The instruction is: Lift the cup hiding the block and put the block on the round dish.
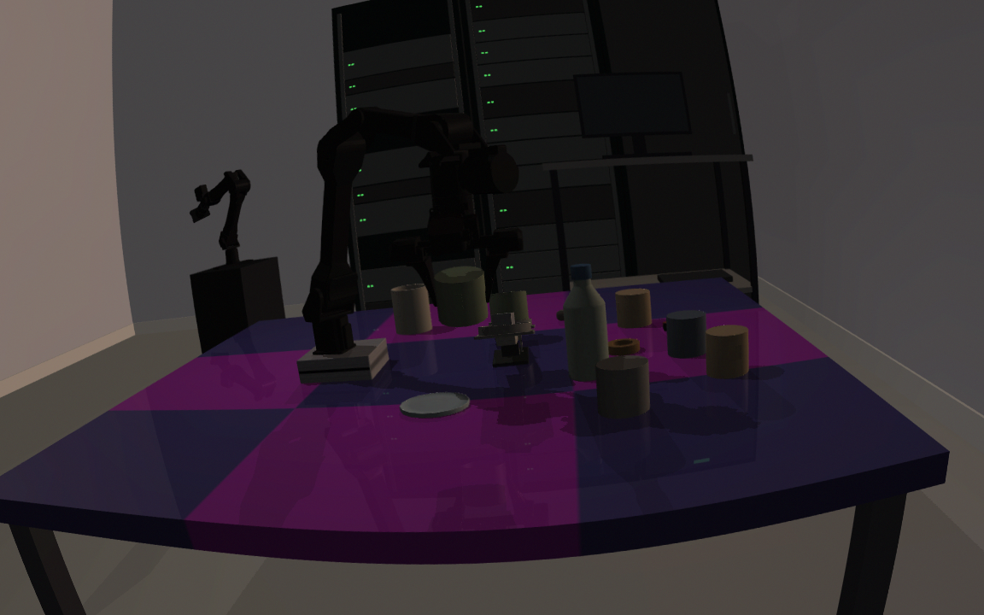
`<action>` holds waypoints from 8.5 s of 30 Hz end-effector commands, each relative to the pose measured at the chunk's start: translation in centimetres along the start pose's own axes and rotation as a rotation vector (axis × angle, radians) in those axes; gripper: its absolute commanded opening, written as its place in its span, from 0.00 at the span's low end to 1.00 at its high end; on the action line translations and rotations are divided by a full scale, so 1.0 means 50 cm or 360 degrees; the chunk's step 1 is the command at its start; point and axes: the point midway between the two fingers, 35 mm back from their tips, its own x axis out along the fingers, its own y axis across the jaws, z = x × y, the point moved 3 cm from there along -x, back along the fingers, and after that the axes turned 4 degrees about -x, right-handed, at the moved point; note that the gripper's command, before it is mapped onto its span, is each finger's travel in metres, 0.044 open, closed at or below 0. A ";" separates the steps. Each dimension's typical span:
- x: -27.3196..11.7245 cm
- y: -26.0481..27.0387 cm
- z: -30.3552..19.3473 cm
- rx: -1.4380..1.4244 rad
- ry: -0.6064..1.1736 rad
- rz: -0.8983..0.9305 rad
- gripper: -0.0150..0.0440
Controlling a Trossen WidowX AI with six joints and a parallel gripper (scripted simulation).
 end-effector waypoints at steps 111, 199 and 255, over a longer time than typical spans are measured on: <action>0.088 -0.291 0.150 -0.0221 -0.0196 -0.0045 0.69; 0.010 0.111 -0.156 -0.4777 -0.0060 -0.0026 0.69; 0.024 0.119 -0.152 -0.4777 -0.0061 -0.0027 0.25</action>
